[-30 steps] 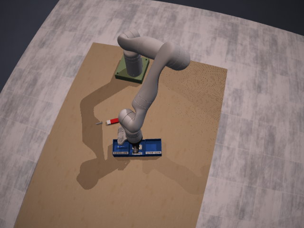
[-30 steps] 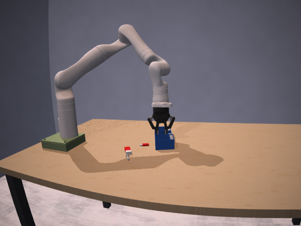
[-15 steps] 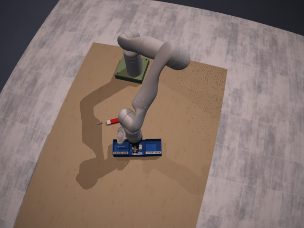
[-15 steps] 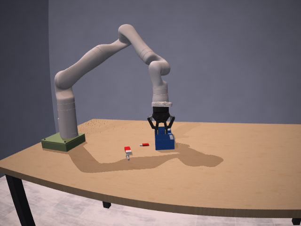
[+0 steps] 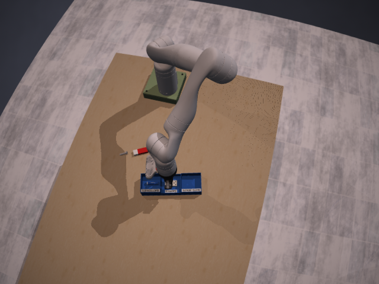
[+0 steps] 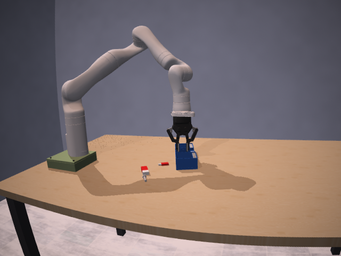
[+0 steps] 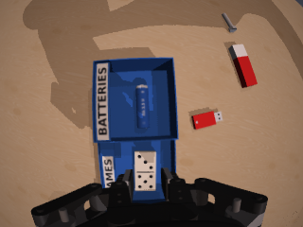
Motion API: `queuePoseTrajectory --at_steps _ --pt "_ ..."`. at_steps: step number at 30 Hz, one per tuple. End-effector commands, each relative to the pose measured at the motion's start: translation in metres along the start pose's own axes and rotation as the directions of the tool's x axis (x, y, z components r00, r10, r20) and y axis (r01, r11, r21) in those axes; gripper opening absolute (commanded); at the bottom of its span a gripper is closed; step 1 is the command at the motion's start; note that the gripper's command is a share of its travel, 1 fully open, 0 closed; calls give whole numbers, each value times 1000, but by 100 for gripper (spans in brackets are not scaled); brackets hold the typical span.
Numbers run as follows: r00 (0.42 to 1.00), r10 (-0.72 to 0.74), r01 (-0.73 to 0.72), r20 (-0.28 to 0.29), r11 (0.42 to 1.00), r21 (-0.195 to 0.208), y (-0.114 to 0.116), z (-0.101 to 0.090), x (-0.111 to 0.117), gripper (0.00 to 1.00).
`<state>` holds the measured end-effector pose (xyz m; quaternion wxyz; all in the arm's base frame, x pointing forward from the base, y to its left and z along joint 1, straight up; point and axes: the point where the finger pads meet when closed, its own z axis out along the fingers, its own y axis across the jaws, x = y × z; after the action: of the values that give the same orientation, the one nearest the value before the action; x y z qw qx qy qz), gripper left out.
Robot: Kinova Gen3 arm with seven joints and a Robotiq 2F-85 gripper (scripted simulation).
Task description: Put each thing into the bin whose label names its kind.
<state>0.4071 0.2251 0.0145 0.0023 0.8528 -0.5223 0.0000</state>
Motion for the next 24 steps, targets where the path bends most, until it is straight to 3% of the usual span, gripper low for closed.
queuePoseTrajectory --at_steps 1,5,10,22,24 --pt "1000 -2 2 3 1000 6 -2 -6 -2 32" --pt "1000 -2 2 3 1000 6 -2 -8 -2 32" --pt "1000 -2 2 3 1000 6 -2 -33 -2 32" --pt "1000 -2 2 3 1000 6 -2 -33 -2 32" --pt "995 -102 102 2 995 7 7 -33 12 30"
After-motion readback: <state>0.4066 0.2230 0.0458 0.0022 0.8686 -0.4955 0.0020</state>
